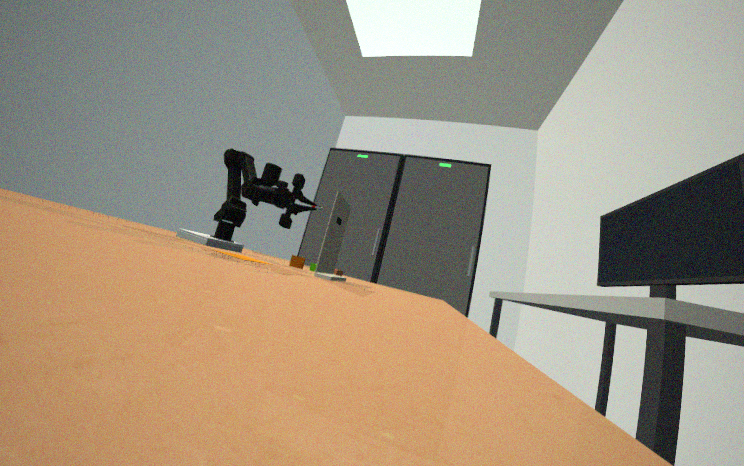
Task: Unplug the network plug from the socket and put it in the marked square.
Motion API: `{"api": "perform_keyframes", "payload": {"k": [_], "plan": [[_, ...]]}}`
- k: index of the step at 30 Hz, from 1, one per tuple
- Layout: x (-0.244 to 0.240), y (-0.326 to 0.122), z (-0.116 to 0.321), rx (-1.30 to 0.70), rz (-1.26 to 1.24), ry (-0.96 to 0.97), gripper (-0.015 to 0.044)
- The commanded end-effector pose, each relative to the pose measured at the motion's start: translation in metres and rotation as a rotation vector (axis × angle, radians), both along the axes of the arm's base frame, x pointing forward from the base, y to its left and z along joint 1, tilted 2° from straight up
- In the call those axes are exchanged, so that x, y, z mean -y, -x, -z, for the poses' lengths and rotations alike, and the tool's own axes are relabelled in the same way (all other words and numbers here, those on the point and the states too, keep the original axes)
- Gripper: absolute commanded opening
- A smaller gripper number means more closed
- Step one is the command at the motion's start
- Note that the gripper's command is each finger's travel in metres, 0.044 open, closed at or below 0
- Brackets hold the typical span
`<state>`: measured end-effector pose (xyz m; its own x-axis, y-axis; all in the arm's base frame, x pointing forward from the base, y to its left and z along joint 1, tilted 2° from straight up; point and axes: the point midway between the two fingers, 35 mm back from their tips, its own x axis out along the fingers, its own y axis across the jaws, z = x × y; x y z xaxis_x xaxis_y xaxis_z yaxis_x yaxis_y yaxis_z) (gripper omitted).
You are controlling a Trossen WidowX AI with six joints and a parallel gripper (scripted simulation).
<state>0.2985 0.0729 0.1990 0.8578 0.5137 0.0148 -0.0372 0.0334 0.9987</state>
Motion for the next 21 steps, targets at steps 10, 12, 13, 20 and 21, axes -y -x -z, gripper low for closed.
{"api": "perform_keyframes", "payload": {"k": [10,12,13,20,21], "plan": [[-0.001,0.011,-0.021,0.004,0.004,0.001,0.0],[-0.001,0.014,-0.023,0.004,0.004,0.001,0.0],[-0.001,0.014,-0.024,0.004,0.004,0.001,0.0],[0.015,0.004,-0.009,-0.1,0.095,-0.005,0.0],[0.019,0.002,-0.006,-0.123,0.115,-0.005,0.0]]}}
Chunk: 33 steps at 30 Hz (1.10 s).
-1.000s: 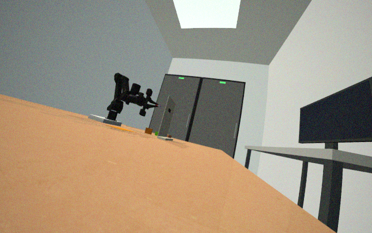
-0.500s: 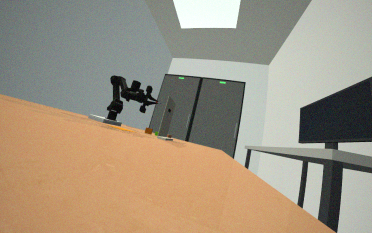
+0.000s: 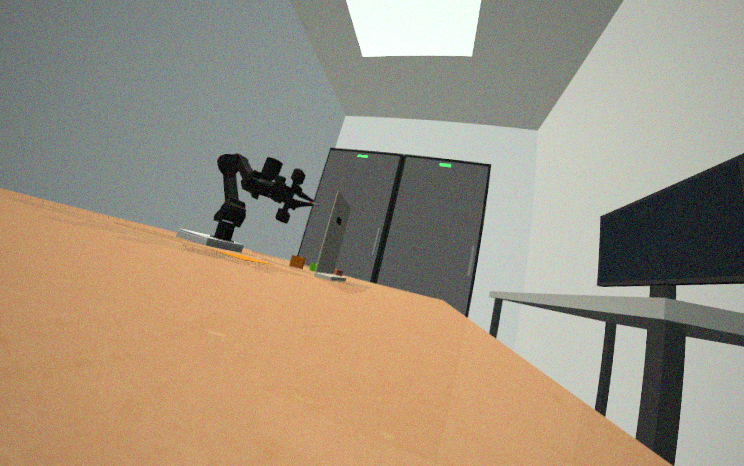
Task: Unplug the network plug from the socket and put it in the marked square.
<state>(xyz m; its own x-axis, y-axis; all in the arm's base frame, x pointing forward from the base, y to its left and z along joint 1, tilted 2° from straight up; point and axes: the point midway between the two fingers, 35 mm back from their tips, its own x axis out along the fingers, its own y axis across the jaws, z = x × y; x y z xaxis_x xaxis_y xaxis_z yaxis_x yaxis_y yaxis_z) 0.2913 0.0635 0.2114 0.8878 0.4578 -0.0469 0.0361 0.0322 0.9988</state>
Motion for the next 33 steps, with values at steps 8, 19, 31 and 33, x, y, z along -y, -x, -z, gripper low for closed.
{"api": "perform_keyframes", "payload": {"k": [8,19,31,33], "plan": [[0.04,-0.015,0.035,-0.237,0.214,-0.003,0.0],[0.082,-0.009,0.074,-0.492,0.432,0.019,0.0],[0.124,0.019,0.109,-0.772,0.656,0.069,0.0],[0.13,0.026,0.114,-0.819,0.691,0.081,0.0]]}}
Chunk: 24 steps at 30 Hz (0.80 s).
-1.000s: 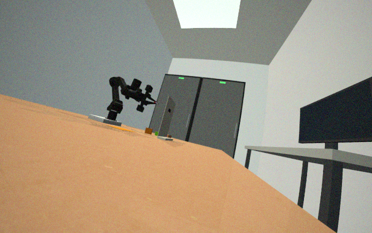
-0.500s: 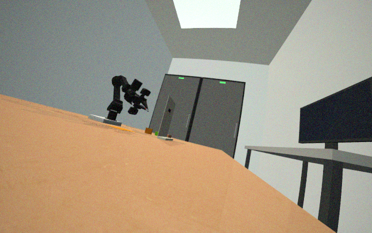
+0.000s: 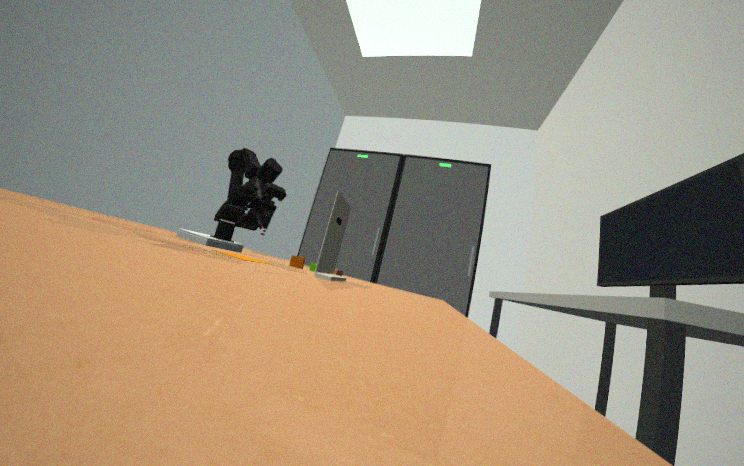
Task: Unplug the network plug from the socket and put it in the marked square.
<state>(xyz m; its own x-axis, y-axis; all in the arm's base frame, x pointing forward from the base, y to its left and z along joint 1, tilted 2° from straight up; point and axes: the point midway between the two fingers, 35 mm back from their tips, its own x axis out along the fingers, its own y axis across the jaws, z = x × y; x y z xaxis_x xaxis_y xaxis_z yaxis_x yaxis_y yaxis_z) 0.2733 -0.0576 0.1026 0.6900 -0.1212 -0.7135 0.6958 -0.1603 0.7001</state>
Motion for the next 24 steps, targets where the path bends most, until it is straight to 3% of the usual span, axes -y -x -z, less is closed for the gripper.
{"api": "perform_keyframes", "payload": {"k": [1,24], "plan": [[0.012,0.011,0.007,-0.086,0.065,0.017,0.0],[0.018,0.012,0.039,-0.122,0.088,0.023,0.0]]}}
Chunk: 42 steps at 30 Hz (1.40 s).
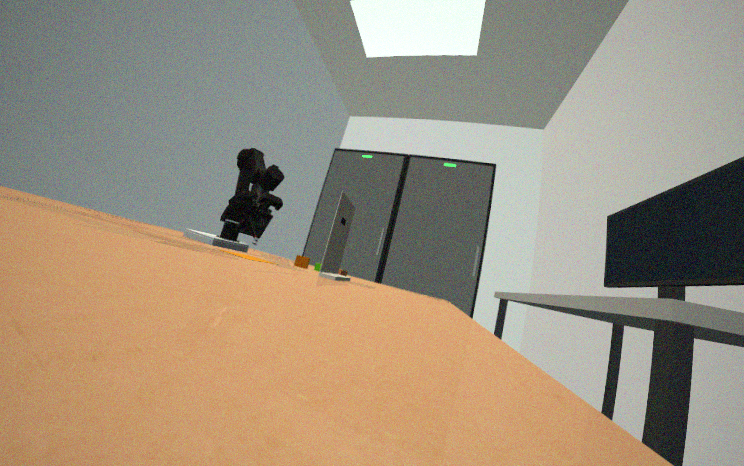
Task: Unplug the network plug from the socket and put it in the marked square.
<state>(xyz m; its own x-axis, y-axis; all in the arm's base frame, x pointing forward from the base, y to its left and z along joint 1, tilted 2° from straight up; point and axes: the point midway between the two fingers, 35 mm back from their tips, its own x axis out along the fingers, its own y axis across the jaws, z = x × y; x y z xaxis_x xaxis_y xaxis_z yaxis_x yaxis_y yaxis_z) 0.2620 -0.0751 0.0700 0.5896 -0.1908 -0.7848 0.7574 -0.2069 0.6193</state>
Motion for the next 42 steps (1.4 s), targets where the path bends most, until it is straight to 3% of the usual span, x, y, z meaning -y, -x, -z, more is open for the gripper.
{"api": "perform_keyframes", "payload": {"k": [1,18,39,42], "plan": [[0.001,0.001,0.008,-0.006,0.005,0.001,0.0],[0.001,0.002,0.037,-0.007,0.005,0.001,0.0],[0.0,0.001,0.04,-0.004,0.002,-0.001,0.0],[0.0,0.001,0.04,-0.004,0.002,-0.001,0.0079]]}}
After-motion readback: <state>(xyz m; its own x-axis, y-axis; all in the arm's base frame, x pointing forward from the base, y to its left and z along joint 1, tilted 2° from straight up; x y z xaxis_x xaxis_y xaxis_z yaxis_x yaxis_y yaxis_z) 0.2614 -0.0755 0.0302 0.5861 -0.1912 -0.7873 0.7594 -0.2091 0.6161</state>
